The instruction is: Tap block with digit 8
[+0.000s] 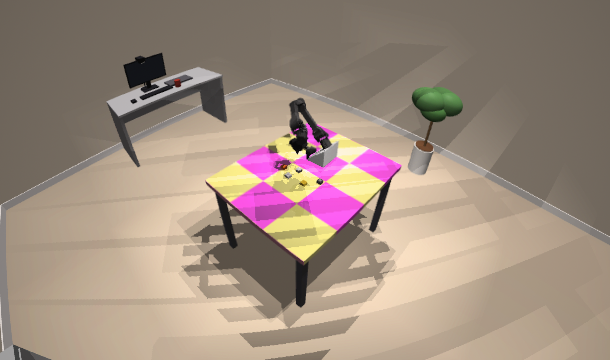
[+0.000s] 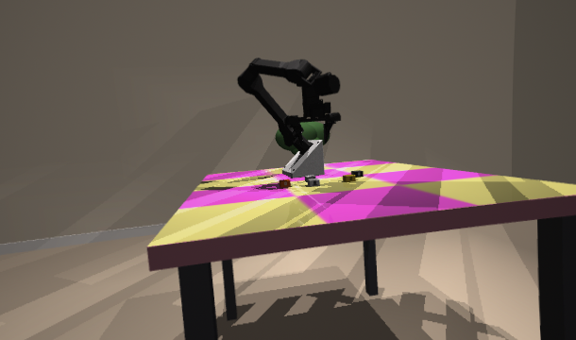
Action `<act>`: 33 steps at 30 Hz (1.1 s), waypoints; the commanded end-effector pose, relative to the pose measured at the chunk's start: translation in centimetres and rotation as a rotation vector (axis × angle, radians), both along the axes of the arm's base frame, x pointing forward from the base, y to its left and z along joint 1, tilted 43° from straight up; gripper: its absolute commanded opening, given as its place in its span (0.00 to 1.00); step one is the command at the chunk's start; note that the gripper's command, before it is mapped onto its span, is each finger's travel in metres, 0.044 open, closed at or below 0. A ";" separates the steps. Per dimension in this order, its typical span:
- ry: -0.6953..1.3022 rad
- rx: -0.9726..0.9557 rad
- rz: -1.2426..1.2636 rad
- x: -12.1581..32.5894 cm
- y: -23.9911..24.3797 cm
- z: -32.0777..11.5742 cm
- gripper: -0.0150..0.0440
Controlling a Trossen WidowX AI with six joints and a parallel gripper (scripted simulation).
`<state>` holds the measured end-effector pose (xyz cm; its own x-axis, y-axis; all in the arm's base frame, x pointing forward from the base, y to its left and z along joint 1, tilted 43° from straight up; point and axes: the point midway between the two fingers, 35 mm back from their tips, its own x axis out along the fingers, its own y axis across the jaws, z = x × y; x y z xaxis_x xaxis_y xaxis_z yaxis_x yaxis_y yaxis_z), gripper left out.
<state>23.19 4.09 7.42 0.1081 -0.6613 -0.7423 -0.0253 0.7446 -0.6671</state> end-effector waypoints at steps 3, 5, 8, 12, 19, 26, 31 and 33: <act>0.004 0.014 0.010 0.8 5.5 -4.1 0.93; 0.004 0.015 0.009 0.7 7.6 -6.0 0.93; 0.002 0.011 0.007 0.0 10.6 -9.2 0.93; 0.001 0.008 0.006 -0.6 11.9 -10.7 0.93; 0.001 0.008 0.006 -0.6 11.9 -10.7 0.93; 0.001 0.008 0.006 -0.6 11.9 -10.7 0.93; 0.001 0.008 0.006 -0.6 11.9 -10.7 0.93; 0.001 0.008 0.006 -0.6 11.9 -10.7 0.93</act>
